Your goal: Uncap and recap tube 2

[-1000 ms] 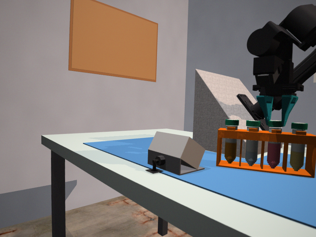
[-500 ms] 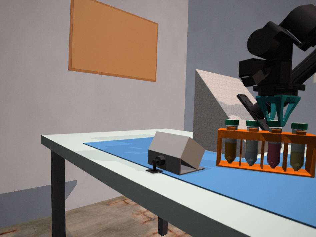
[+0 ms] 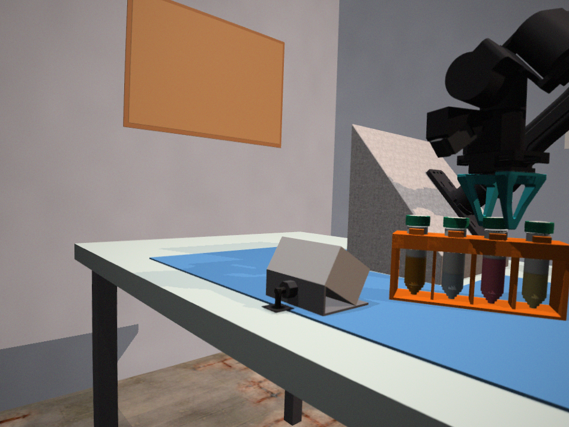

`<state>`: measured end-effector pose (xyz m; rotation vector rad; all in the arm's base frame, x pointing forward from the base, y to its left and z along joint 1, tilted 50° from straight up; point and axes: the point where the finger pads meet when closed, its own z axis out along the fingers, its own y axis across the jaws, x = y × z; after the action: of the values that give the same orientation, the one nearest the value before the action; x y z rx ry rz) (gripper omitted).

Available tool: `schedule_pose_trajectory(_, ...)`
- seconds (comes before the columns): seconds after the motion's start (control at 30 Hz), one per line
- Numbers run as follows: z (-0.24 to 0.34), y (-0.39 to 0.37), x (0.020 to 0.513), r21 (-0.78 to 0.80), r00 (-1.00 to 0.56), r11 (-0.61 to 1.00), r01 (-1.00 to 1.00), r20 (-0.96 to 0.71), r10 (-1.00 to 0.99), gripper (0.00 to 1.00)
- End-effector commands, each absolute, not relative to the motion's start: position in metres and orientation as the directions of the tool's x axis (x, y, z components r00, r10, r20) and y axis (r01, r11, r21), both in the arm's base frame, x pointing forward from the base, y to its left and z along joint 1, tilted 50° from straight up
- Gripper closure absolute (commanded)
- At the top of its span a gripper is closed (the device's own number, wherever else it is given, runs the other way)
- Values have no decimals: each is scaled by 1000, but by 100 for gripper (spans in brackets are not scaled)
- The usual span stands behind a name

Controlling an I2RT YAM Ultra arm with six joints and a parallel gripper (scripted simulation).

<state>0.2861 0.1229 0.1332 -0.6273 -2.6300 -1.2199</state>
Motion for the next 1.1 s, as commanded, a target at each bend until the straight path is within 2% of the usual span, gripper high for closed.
schedule_pose_trajectory(0.0,135,121,289,691,-896,572,443,319,309,51)
schedule_pose_trajectory(0.2,136,120,289,741,-966,621,256,175,189,51)
schedule_pose_trajectory(0.27,136,120,289,741,-966,621,256,175,189,51)
schedule_pose_trajectory(0.43,136,120,289,761,-998,647,59,24,62,51)
schedule_pose_trajectory(0.73,135,120,288,721,-954,627,-297,-245,-170,51)
schedule_pose_trajectory(1.03,135,120,287,714,-947,622,-321,-263,-186,51)
schedule_pose_trajectory(1.07,135,120,287,714,-947,622,-321,-263,-186,100)
